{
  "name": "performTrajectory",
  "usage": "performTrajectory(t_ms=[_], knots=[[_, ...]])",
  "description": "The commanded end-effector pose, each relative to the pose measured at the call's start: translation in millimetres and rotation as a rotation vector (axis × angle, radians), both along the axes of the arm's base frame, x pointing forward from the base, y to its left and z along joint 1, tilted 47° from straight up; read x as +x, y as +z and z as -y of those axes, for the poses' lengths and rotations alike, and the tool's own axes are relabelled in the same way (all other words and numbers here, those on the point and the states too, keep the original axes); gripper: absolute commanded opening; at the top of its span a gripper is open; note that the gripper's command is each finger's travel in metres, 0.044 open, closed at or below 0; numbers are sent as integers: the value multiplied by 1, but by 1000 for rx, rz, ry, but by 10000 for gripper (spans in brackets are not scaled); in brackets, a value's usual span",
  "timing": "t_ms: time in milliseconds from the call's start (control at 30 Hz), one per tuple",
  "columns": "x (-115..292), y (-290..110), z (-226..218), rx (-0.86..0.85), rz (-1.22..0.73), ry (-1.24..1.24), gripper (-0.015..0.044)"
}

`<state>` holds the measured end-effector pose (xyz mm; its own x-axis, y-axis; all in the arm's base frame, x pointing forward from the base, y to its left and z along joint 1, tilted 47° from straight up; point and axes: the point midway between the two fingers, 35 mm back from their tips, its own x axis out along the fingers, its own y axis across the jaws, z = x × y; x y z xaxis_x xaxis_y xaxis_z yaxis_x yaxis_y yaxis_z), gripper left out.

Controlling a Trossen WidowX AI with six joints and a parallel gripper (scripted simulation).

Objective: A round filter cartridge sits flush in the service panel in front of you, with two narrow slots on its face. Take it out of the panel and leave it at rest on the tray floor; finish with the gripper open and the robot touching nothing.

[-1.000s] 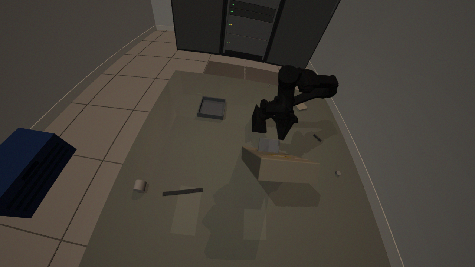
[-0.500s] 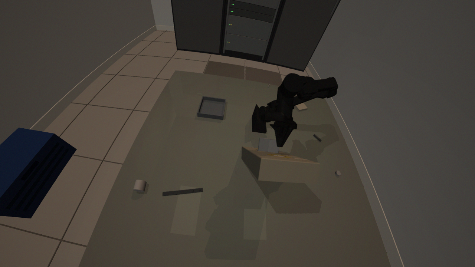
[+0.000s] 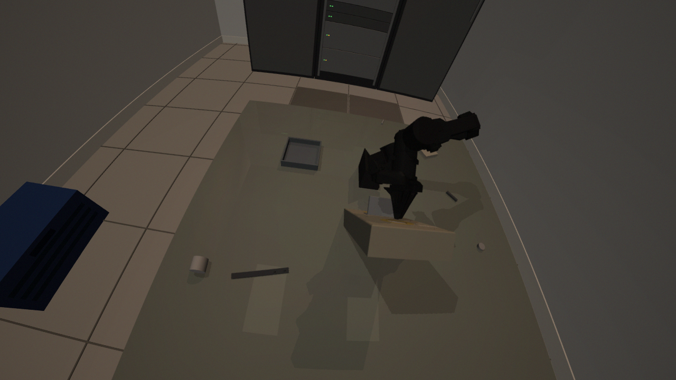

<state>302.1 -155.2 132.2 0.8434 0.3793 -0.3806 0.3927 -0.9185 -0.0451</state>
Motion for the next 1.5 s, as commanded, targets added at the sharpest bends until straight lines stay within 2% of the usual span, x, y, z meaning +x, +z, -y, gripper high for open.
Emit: performTrajectory(t_ms=[0, 1467], knots=[[1, -3, -2, 6, -7, -5, 93], [4, -5, -3, 6, -6, -5, 93]])
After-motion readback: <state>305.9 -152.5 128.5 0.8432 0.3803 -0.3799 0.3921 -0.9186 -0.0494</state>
